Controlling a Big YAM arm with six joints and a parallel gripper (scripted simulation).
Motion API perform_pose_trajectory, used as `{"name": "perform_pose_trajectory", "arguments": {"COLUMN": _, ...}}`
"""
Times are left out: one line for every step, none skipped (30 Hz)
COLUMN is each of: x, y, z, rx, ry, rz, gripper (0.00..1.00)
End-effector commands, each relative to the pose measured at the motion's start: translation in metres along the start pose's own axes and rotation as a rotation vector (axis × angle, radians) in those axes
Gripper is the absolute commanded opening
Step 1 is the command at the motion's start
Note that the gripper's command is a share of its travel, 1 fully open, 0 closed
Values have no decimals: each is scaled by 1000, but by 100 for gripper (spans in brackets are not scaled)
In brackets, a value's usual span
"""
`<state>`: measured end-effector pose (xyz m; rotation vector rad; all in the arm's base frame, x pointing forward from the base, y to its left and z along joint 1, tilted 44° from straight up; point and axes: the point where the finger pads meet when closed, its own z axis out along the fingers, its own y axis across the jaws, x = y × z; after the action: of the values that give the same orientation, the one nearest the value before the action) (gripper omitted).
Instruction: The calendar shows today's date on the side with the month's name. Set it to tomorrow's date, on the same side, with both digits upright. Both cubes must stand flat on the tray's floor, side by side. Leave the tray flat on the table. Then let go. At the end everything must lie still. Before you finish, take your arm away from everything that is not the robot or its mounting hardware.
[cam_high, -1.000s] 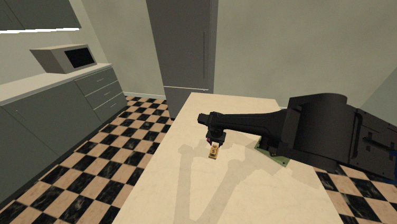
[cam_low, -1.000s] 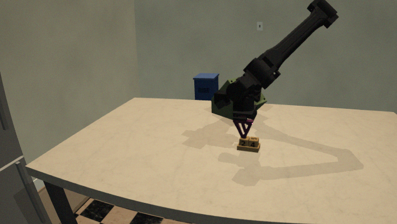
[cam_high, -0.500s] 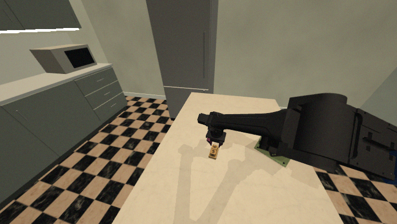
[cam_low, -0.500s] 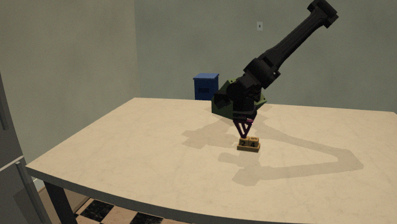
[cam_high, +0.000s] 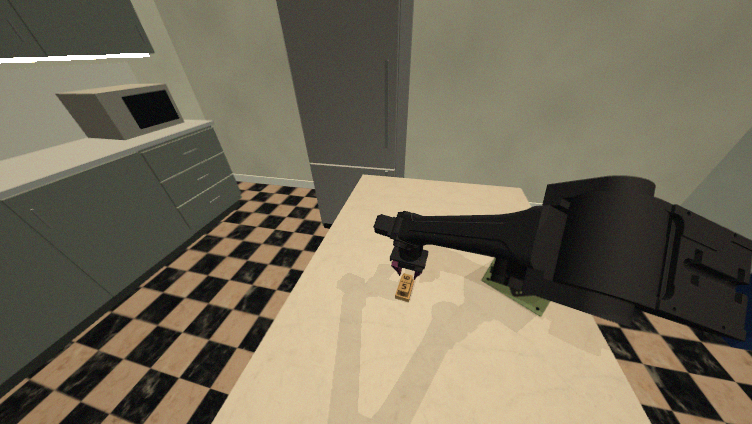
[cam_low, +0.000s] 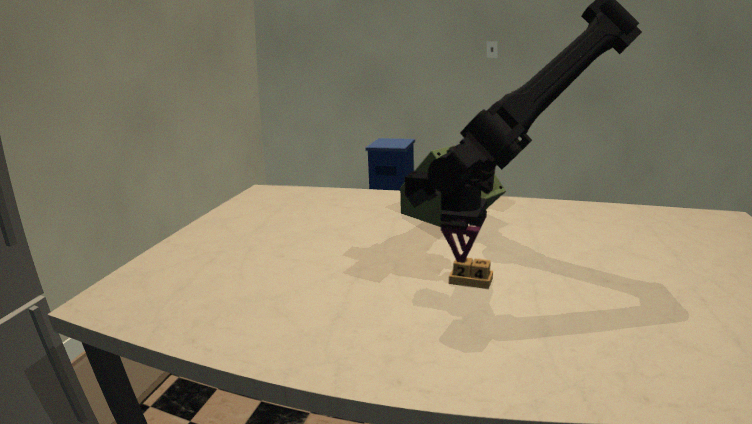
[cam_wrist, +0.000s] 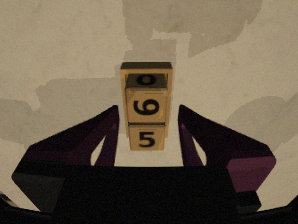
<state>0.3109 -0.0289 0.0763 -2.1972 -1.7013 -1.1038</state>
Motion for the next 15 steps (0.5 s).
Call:
{"name": "perform_pose_trajectory", "arguments": {"x": -1, "y": 23, "z": -9, "rx": -40, "ry": -14, "rz": -14, "gripper": 47}}
{"name": "perform_pose_trajectory", "arguments": {"x": -1, "y": 23, "z": -9, "rx": -40, "ry": -14, "rz": -14, "gripper": 47}}
{"name": "perform_pose_trajectory", "arguments": {"x": -1, "y": 23, "z": -9, "rx": -40, "ry": -14, "rz": -14, "gripper": 47}}
{"name": "perform_pose_trajectory", "arguments": {"x": -1, "y": 23, "z": -9, "rx": -40, "ry": -14, "rz": -14, "gripper": 47}}
{"name": "perform_pose_trajectory", "arguments": {"x": -1, "y": 23, "z": -9, "rx": -40, "ry": -14, "rz": -14, "gripper": 47}}
{"name": "perform_pose_trajectory", "arguments": {"x": -1, "y": 22, "z": -9, "rx": -38, "ry": -13, "rz": -12, "gripper": 47}}
{"name": "perform_pose_trajectory", "arguments": {"x": -2, "y": 22, "z": -8, "rx": -38, "ry": -13, "rz": -12, "gripper": 47}}
{"name": "perform_pose_trajectory", "arguments": {"x": -2, "y": 22, "z": -8, "rx": -38, "ry": -13, "rz": -12, "gripper": 47}}
{"name": "perform_pose_trajectory", "arguments": {"x": -2, "y": 22, "z": -8, "rx": -38, "ry": -13, "rz": -12, "gripper": 47}}
{"name": "perform_pose_trajectory", "arguments": {"x": -2, "y": 22, "z": -8, "rx": -38, "ry": -13, "rz": -12, "gripper": 47}}
{"name": "perform_pose_trajectory", "arguments": {"x": -2, "y": 22, "z": -8, "rx": -38, "ry": -13, "rz": -12, "gripper": 47}}
{"name": "perform_pose_trajectory", "arguments": {"x": -2, "y": 22, "z": -8, "rx": -38, "ry": -13, "rz": -12, "gripper": 47}}
{"name": "perform_pose_trajectory", "arguments": {"x": -2, "y": 22, "z": -8, "rx": -38, "ry": -13, "rz": -12, "gripper": 47}}
{"name": "perform_pose_trajectory", "arguments": {"x": -2, "y": 22, "z": -8, "rx": -38, "ry": -13, "rz": -12, "gripper": 47}}
{"name": "perform_pose_trajectory", "arguments": {"x": -2, "y": 22, "z": -8, "rx": -38, "ry": -13, "rz": -12, "gripper": 47}}
